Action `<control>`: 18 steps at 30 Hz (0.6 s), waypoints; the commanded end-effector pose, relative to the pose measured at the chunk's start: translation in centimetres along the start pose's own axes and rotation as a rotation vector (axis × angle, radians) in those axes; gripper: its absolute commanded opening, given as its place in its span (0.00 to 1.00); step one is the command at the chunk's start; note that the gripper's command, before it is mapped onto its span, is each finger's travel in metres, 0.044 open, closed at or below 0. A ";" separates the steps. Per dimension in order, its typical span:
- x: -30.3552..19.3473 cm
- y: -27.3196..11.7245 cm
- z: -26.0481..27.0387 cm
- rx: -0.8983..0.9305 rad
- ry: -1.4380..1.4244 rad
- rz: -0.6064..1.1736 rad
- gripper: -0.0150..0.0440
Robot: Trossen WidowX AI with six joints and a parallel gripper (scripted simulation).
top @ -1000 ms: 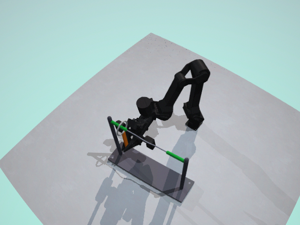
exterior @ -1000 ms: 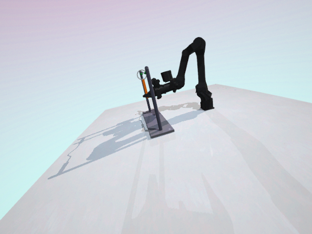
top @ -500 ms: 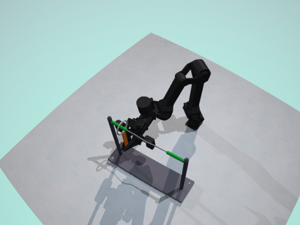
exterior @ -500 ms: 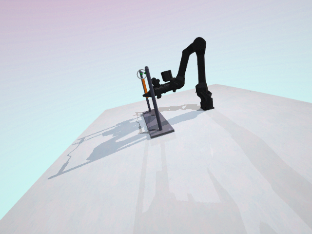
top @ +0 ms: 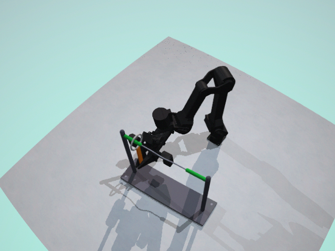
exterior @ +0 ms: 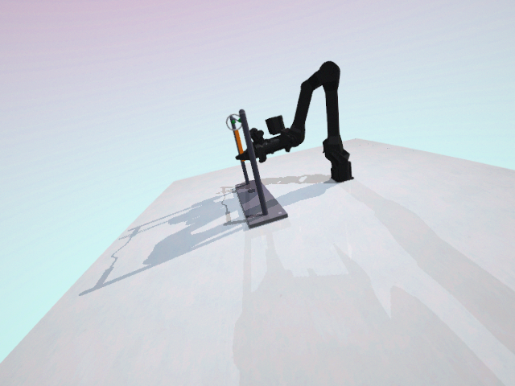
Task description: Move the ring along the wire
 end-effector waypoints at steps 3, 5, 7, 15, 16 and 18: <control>0.1 0.0 0.2 0.001 -0.002 -0.002 0.00; 0.2 0.0 0.4 0.002 -0.002 -0.001 0.00; 0.2 0.0 0.6 0.002 -0.002 0.000 0.00; 0.3 0.0 1.4 0.004 -0.001 0.003 0.00; 0.3 0.0 1.5 0.004 -0.001 0.003 0.00; 0.3 0.0 1.7 0.004 0.000 0.004 0.00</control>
Point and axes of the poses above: the point midway between the two fingers, 35 mm back from their tips, its own y axis out along the fingers, its own z axis across the jaws, x = y × z, the point moved 1 cm from there along -y, back along the fingers, and after that the axes turned 5 degrees about -y, right-handed, at the moved point
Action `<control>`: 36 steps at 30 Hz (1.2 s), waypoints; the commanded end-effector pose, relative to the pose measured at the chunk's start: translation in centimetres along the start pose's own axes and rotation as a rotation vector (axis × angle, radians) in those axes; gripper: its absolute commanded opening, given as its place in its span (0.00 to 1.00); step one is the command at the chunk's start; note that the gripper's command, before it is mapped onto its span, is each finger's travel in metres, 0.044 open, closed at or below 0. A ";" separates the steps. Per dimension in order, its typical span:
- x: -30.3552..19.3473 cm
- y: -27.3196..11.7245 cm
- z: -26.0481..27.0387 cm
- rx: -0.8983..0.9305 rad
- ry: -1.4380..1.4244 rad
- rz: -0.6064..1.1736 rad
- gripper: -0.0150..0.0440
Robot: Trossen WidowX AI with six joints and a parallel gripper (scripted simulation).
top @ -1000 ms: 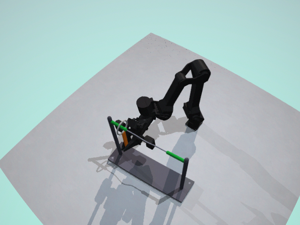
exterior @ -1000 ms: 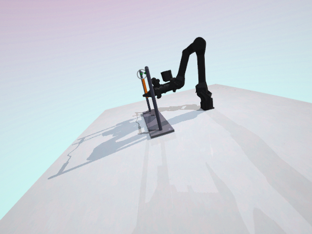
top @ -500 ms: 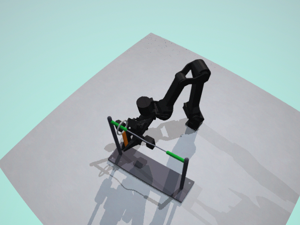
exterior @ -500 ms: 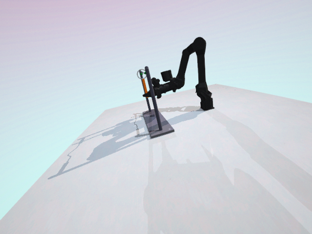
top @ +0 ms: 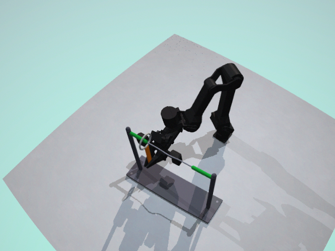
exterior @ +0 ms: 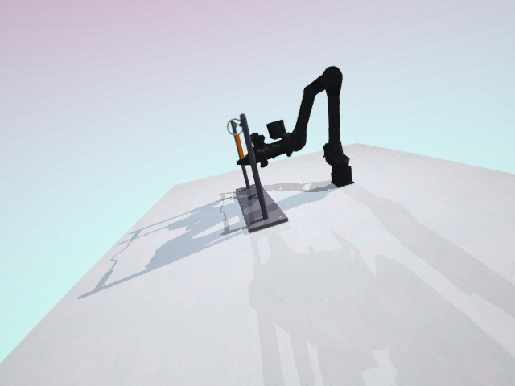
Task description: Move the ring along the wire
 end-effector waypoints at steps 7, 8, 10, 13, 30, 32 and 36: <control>0.3 0.0 1.1 -0.002 0.000 -0.002 0.00; 0.3 0.0 1.2 -0.002 0.000 -0.002 0.00; 0.3 0.0 1.4 -0.002 0.001 -0.001 0.00; 0.4 0.0 1.7 -0.002 0.002 0.000 0.00; 0.6 0.0 3.9 -0.019 0.040 0.003 0.00; 0.6 0.0 4.2 -0.023 0.049 0.004 0.00; 0.7 -0.2 4.4 -0.025 0.057 0.025 0.00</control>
Point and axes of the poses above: the point midway between the two fingers, 35 mm back from their tips, its own y axis out along the fingers, its own z axis across the jaws, x = y × z, the point moved 1 cm from there along -y, back along the fingers, and after that the axes turned 5 degrees about -y, right-handed, at the moved point
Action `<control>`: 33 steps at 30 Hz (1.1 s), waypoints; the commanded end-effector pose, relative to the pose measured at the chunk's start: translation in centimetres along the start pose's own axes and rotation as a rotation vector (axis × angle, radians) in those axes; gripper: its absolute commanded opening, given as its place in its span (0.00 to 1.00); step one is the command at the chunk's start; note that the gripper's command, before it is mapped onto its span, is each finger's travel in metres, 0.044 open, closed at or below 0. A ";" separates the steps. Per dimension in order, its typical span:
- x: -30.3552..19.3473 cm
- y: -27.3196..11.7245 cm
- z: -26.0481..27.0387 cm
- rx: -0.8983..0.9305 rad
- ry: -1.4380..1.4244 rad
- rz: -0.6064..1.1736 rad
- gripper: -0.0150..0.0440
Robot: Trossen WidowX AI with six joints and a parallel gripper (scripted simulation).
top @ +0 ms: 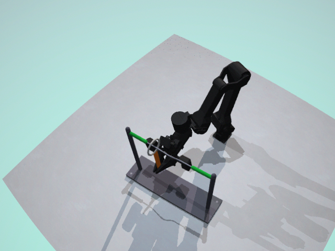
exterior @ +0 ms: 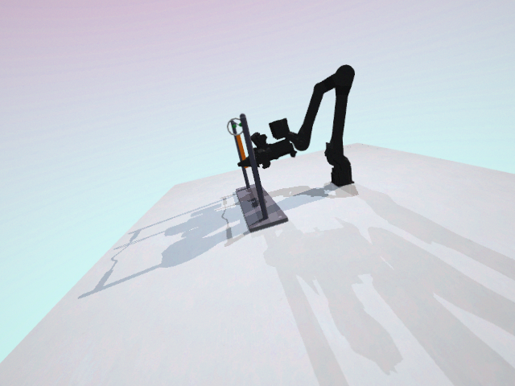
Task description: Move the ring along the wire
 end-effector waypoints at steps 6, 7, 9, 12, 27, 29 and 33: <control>0.5 -0.9 1.0 -0.013 0.036 0.068 0.00; 0.5 -1.1 1.1 -0.014 0.041 0.081 0.00; 0.6 -1.3 1.4 -0.016 0.053 0.107 0.00; 0.8 -1.9 1.9 -0.018 0.073 0.149 0.00; 2.0 -4.1 4.7 -0.029 0.182 0.332 0.00; 2.1 -4.0 5.0 -0.032 0.192 0.333 0.00; 2.3 -4.0 5.6 -0.037 0.208 0.332 0.00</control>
Point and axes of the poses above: the point midway between the two fingers, 35 mm back from their tips, its own y axis out along the fingers, its own z axis across the jaws, x = y × z, the point moved 1 cm from there along -y, back along the fingers, and after that the axes turned 5 degrees about -y, right-handed, at the moved point
